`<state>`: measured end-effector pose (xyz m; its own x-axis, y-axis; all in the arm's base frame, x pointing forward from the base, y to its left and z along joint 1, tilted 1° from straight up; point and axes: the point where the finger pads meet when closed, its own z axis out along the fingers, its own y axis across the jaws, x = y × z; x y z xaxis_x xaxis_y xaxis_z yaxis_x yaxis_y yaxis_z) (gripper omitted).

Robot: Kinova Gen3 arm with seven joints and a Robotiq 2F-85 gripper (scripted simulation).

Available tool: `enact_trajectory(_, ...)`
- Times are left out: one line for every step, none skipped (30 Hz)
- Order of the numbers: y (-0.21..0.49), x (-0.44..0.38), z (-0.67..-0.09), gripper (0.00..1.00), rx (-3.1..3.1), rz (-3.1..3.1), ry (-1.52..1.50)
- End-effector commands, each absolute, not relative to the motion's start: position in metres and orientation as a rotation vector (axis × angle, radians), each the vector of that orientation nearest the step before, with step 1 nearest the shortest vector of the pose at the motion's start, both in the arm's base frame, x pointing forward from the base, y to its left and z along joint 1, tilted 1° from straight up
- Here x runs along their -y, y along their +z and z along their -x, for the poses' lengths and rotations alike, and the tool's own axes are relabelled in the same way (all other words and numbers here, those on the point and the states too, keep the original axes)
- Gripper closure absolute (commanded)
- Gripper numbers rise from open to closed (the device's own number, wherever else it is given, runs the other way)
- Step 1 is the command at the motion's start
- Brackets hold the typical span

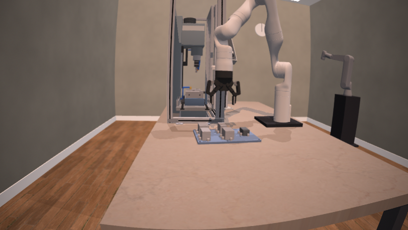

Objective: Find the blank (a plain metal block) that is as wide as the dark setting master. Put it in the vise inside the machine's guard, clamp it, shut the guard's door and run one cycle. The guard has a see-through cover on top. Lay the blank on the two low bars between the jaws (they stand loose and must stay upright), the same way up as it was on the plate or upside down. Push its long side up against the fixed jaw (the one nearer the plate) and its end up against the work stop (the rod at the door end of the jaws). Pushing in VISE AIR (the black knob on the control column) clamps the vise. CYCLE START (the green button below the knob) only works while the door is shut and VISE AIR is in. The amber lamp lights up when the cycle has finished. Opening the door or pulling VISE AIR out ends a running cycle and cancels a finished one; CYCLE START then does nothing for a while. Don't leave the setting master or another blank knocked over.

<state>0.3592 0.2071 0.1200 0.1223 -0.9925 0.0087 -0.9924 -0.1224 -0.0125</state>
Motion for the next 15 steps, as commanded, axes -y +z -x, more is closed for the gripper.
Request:
enact_trajectory(0.121,-0.207,-0.36,0.0,-2.078,2.349,-0.024)
enact_trajectory(0.115,-0.207,-0.36,0.0,-2.078,2.349,-0.024)
enact_trajectory(0.109,-0.207,-0.36,0.0,-2.078,2.349,-0.024)
enact_trajectory(0.103,-0.207,-0.36,0.0,-2.078,2.349,-0.024)
enact_trajectory(0.097,-0.207,-0.36,0.0,-2.078,2.349,-0.024)
enact_trajectory(0.091,-0.207,-0.36,0.0,-2.078,2.349,-0.023)
enact_trajectory(0.091,-0.207,-0.36,0.0,-2.078,2.349,-0.023)
enact_trajectory(0.091,-0.207,-0.36,0.0,-2.078,2.349,-0.023)
enact_trajectory(0.091,-0.207,-0.36,0.0,-2.078,2.349,-0.023)
enact_trajectory(0.091,-0.207,-0.36,0.0,-2.078,2.349,-0.023)
enact_trajectory(0.091,-0.207,-0.36,0.0,-2.078,2.349,-0.023)
enact_trajectory(0.091,-0.207,-0.36,0.0,-2.078,2.349,-0.023)
enact_trajectory(0.091,-0.207,-0.36,0.0,-2.078,2.349,-0.023)
enact_trajectory(0.091,-0.207,-0.36,0.0,-2.078,2.349,-0.023)
enact_trajectory(0.091,-0.207,-0.36,0.0,-2.078,2.349,-0.023)
